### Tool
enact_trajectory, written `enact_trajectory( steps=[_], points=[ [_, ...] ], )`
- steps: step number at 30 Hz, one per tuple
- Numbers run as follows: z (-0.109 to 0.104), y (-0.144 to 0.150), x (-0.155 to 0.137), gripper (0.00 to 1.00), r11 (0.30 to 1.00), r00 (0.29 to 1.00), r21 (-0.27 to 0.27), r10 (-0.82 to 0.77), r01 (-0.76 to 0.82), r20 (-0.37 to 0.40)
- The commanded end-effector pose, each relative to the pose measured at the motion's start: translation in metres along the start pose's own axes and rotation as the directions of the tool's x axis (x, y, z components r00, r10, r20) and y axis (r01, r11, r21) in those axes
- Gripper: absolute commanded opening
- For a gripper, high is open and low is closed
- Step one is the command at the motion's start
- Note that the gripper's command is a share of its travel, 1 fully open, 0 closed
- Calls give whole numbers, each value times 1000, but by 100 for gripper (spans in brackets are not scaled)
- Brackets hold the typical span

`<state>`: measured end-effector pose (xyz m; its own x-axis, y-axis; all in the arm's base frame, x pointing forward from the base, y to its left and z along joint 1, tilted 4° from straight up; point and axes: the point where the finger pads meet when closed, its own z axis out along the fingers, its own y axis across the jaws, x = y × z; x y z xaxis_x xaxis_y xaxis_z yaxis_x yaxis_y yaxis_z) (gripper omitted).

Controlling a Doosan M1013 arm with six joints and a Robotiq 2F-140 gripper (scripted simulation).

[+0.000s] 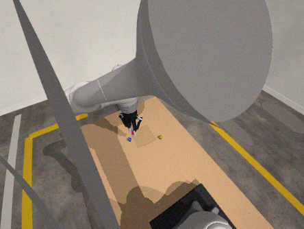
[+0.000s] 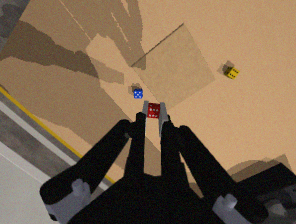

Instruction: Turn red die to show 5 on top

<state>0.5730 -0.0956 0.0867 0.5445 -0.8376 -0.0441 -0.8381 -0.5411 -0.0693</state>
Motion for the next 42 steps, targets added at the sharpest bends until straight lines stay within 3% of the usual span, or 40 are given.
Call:
enact_trajectory(
  steps=[1,11,18,21,24,42],
  points=[
    [-1,7,10,9,987,987,-6,158,-158,-7],
    [-2,22,30,9,892,892,-4,451,-451,-9],
    [-2,36,47,9,744,744,-1,668,-668,-9],
    [-2,36,48,9,737,737,-1,676,-676,-9],
    [-3,41,53,9,676,676,0,737,-737,-9],
    [-2,42,54,9,664,664,0,747,-747,-9]
  ],
)
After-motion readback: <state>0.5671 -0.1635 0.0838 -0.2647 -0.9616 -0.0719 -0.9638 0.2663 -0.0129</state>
